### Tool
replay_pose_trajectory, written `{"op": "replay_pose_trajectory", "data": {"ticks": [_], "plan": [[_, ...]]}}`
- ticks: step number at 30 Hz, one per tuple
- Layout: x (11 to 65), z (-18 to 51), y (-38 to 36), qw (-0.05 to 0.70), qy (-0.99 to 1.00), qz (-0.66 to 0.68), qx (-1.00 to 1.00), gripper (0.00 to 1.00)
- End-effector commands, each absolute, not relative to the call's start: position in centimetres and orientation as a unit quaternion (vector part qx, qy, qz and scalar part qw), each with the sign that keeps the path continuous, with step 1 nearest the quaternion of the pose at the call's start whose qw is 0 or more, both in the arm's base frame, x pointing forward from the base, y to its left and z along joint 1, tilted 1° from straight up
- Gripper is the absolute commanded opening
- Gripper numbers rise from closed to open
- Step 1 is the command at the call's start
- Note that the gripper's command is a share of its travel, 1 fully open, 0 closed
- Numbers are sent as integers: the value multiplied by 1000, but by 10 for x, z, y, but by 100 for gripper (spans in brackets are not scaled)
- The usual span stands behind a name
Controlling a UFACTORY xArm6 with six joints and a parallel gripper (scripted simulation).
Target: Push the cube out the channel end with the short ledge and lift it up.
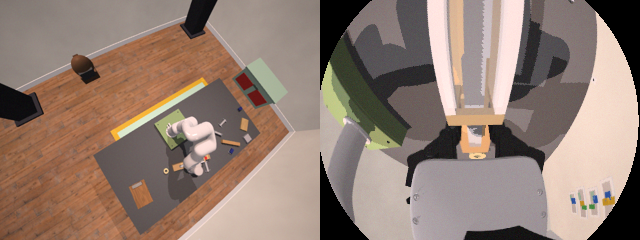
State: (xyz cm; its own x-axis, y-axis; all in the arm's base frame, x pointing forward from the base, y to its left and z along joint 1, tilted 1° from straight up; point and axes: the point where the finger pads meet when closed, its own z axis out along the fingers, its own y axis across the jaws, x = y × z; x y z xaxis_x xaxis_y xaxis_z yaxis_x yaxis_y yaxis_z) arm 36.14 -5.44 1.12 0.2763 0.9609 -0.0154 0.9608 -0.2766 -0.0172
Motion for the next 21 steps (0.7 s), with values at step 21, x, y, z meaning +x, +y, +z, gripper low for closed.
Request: {"op": "replay_pose_trajectory", "data": {"ticks": [21], "plan": [[363,41,-54,1,-601,10,-799,38]]}}
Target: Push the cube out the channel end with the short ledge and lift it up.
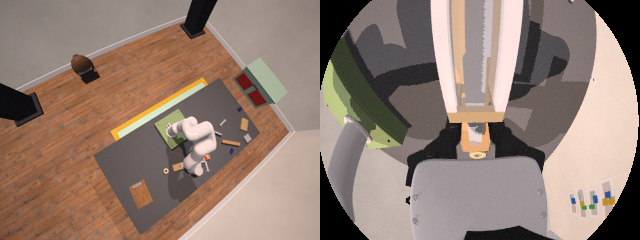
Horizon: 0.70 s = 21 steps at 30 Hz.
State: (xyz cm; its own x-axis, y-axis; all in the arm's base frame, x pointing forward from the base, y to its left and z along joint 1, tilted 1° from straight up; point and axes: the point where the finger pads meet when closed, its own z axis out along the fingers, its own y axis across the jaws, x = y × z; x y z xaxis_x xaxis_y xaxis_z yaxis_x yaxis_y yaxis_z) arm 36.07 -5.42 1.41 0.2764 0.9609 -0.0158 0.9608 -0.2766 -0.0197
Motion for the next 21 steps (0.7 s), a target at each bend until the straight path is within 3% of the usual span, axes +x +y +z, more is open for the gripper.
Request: {"op": "replay_pose_trajectory", "data": {"ticks": [1,5,17,18,21], "plan": [[364,53,-54,1,-601,10,-799,38],[364,81,-54,1,-601,10,-799,38],[364,82,-54,1,-601,10,-799,38],[364,82,-55,1,-601,10,-799,0],[356,82,-90,1,-601,10,-799,0]]}}
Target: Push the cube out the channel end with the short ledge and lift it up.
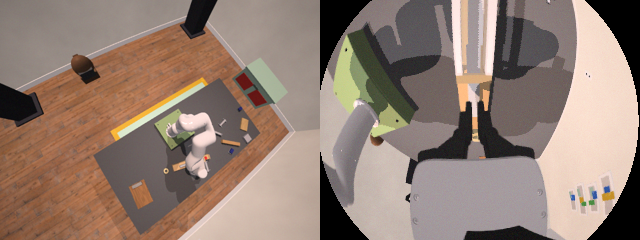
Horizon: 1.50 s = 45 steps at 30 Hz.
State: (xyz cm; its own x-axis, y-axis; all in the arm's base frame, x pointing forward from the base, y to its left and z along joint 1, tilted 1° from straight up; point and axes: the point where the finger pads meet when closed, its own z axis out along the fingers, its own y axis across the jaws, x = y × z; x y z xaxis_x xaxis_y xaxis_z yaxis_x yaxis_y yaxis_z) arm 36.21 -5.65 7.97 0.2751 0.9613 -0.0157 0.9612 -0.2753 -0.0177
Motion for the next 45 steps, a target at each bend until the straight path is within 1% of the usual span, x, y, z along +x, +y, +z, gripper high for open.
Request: {"op": "replay_pose_trajectory", "data": {"ticks": [1,3,5,7,10,17,45], "plan": [[350,83,-109,1,-601,10,-799,0],[350,83,-109,1,-601,10,-799,0],[340,83,-137,1,-601,10,-799,0],[337,83,-143,1,-601,10,-799,0],[337,78,-144,1,-601,10,-799,0],[337,38,-145,1,-601,10,-799,0],[337,12,-142,1,-601,10,-799,0]]}}
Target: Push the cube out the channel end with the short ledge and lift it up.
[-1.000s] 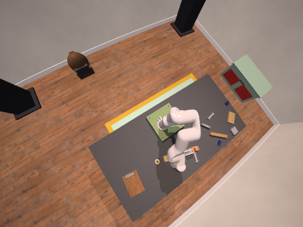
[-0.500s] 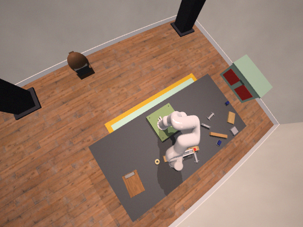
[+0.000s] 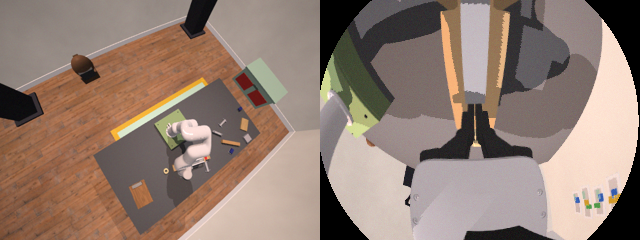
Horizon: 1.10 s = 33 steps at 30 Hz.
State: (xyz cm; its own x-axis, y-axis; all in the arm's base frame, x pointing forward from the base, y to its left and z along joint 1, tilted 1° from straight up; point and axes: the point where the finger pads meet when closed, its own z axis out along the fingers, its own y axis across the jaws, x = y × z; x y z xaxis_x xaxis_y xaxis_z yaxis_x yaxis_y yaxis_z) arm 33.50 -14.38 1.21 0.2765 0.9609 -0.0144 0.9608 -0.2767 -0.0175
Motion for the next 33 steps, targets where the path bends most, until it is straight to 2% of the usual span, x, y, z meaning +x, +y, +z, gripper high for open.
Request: {"op": "replay_pose_trajectory", "data": {"ticks": [1,26,33], "plan": [[338,12,-141,1,-601,10,-799,0],[343,14,-123,1,-601,10,-799,0],[344,75,-122,1,-601,10,-799,0]]}}
